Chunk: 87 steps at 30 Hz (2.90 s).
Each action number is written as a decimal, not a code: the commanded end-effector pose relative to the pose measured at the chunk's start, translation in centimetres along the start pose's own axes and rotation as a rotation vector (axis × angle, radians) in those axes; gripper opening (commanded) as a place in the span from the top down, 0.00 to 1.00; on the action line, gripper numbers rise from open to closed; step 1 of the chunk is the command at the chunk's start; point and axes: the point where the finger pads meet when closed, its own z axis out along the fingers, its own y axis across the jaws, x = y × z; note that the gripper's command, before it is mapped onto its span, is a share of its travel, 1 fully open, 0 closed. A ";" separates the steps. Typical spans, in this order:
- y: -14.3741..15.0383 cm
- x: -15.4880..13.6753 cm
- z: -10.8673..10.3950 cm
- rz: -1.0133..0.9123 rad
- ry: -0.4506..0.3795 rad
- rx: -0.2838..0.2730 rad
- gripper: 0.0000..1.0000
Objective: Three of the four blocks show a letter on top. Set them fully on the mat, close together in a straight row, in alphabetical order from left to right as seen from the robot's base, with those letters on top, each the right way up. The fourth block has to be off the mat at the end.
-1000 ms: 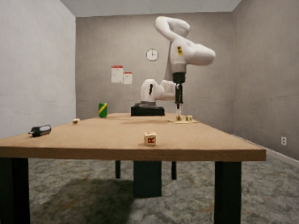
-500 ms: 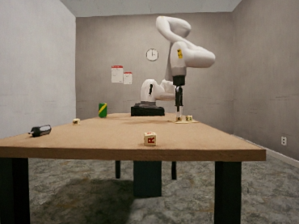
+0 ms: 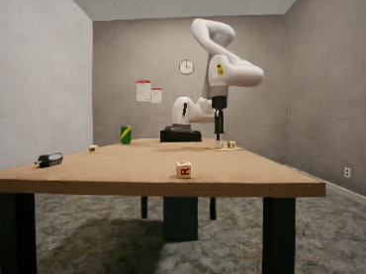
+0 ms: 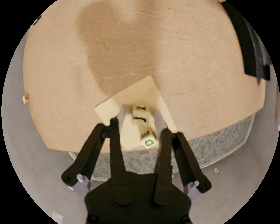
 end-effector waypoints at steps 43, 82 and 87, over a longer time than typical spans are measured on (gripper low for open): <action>0.3 -0.2 0.3 -0.001 -0.004 -0.004 0.65; 0.3 -0.2 0.3 -0.001 -0.004 -0.004 0.76; 0.3 -0.2 0.2 -0.001 -0.004 -0.005 0.76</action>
